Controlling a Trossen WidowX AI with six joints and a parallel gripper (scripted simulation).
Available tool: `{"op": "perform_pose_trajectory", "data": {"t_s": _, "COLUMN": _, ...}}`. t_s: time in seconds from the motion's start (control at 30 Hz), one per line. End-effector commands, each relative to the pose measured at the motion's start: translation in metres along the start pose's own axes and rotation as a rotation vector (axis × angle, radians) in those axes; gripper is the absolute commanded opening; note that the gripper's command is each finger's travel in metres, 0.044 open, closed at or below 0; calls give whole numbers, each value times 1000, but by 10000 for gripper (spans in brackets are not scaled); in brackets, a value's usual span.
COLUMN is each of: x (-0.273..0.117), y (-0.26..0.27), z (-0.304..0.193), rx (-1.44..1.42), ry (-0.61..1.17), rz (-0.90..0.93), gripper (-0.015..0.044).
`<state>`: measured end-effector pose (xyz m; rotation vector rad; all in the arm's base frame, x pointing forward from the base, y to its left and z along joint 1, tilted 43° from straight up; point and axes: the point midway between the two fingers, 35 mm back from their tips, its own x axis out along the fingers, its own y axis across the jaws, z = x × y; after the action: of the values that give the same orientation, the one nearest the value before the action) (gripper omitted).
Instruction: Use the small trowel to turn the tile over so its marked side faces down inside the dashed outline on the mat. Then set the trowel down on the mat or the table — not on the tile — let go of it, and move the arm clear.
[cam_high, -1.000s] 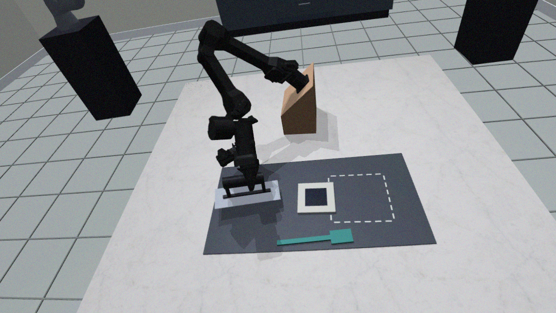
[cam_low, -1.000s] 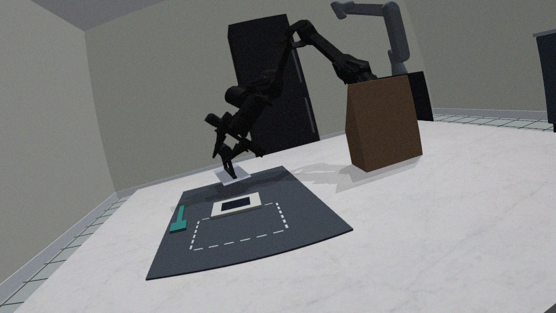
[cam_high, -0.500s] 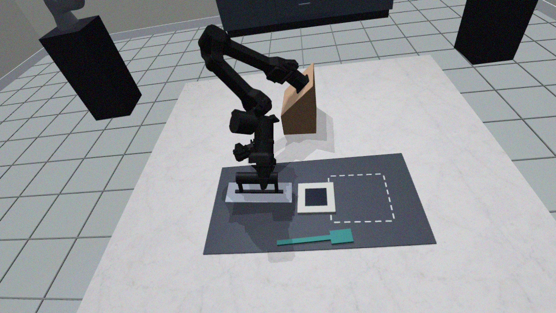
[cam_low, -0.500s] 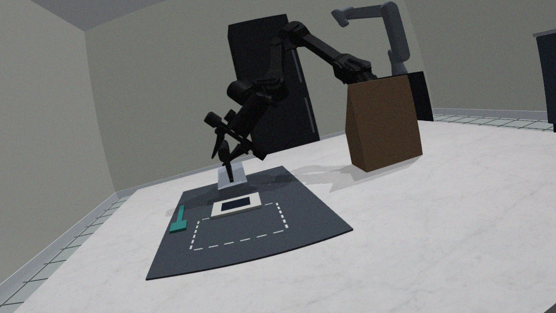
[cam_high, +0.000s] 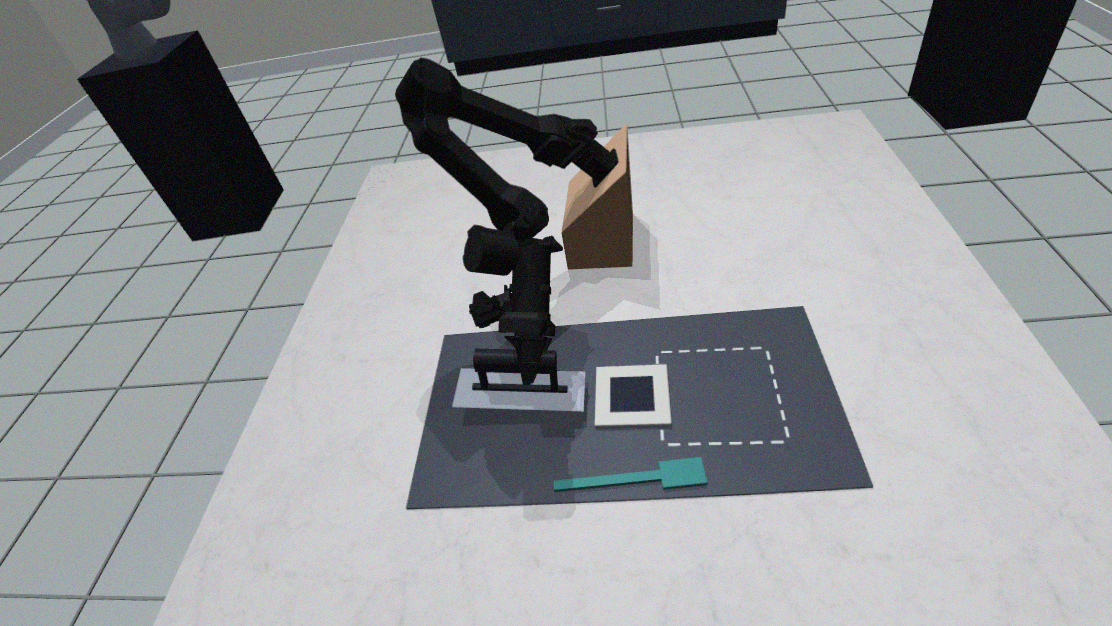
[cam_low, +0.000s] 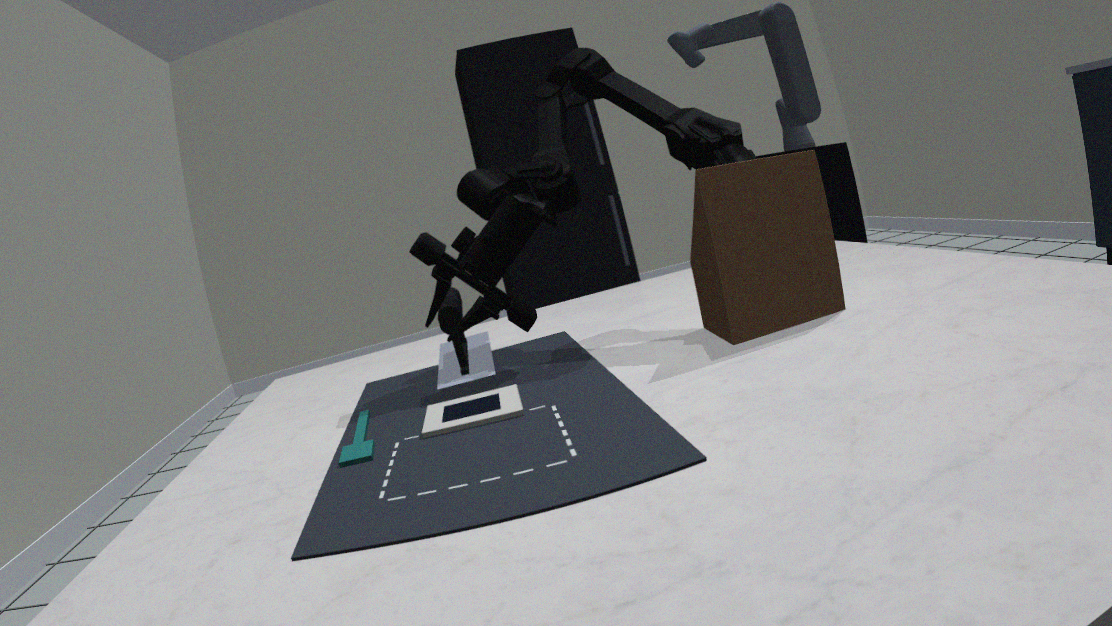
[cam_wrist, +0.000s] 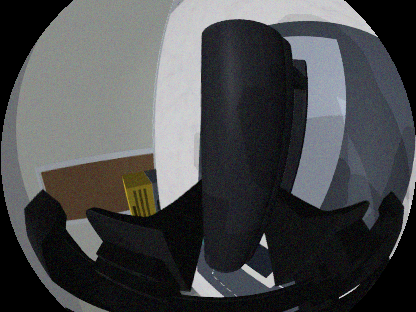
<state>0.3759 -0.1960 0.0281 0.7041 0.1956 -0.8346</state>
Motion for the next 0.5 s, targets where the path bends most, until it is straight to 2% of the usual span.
{"op": "perform_pose_trajectory", "data": {"t_s": 0.0, "x": 3, "y": -1, "z": -2, "rx": -5, "ry": 4, "rz": 17, "gripper": 0}}
{"op": "perform_pose_trajectory", "data": {"t_s": 0.47, "x": 14, "y": -16, "z": -3, "rx": -6, "ry": 3, "rz": 17, "gripper": 0}}
